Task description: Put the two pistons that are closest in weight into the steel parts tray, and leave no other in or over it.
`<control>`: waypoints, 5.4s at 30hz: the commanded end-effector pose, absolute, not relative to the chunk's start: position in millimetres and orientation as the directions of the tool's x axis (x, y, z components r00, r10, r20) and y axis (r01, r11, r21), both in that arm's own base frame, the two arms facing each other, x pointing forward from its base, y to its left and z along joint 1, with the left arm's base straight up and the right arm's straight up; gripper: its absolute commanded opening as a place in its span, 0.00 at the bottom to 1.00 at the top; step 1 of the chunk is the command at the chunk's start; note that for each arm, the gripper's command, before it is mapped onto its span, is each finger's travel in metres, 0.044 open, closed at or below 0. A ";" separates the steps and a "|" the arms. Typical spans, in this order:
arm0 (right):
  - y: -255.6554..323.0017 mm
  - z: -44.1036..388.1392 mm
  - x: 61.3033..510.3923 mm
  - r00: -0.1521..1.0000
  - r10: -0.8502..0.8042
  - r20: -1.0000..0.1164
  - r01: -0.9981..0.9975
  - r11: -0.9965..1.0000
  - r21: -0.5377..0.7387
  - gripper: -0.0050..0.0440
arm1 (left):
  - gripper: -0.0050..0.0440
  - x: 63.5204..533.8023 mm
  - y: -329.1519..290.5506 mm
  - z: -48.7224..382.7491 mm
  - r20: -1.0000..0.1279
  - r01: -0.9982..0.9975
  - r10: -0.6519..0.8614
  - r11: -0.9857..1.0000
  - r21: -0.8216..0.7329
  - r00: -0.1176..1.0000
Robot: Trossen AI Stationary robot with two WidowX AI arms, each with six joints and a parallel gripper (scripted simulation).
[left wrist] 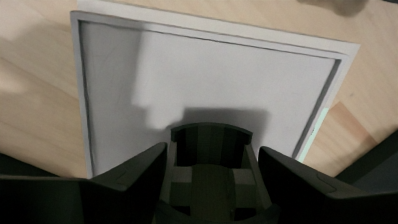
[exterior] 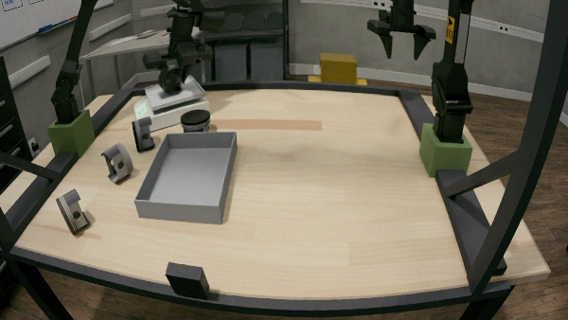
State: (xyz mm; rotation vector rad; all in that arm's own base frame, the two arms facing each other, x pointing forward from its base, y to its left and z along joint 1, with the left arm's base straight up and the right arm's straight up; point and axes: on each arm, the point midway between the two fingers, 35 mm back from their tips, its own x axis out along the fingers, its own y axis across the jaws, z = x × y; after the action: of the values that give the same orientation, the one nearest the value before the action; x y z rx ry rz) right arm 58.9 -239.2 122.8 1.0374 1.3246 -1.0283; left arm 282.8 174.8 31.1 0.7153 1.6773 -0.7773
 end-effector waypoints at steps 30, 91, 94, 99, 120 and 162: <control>-244.4 131.3 61.3 0.005 -0.020 -1.000 0.970 0.243 0.000 0.92 | 0.43 285.1 178.1 37.2 -0.977 0.789 0.082 0.605 -0.107 -0.196; -244.4 131.3 61.3 0.005 -0.020 -1.000 0.970 0.243 0.000 0.92 | 0.62 285.1 178.1 38.5 -0.977 0.789 0.082 0.605 -0.107 -0.196; -244.4 131.3 61.3 0.005 -0.020 -1.000 0.970 0.243 0.000 0.92 | 0.62 285.1 178.1 38.5 -0.977 0.789 0.082 0.605 -0.107 -0.196; -244.4 131.3 61.3 0.005 -0.020 -1.000 0.970 0.243 0.000 0.92 | 0.62 285.1 178.1 38.5 -0.977 0.789 0.082 0.605 -0.107 -0.196; -244.4 131.3 61.3 0.005 -0.020 -1.000 0.970 0.243 0.000 0.92 | 0.62 285.1 178.1 38.5 -0.977 0.789 0.082 0.605 -0.107 -0.196; -244.4 131.3 61.3 0.005 -0.020 -1.000 0.970 0.243 0.000 0.92 | 0.87 293.5 175.8 68.0 -0.979 0.789 0.087 0.607 -0.095 -0.184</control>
State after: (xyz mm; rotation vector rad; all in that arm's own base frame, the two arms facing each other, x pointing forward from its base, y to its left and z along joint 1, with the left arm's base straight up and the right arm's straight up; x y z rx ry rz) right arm 58.9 -239.2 122.8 1.0374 1.3246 -1.0283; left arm 284.8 174.8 51.0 0.7116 1.6826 -0.7788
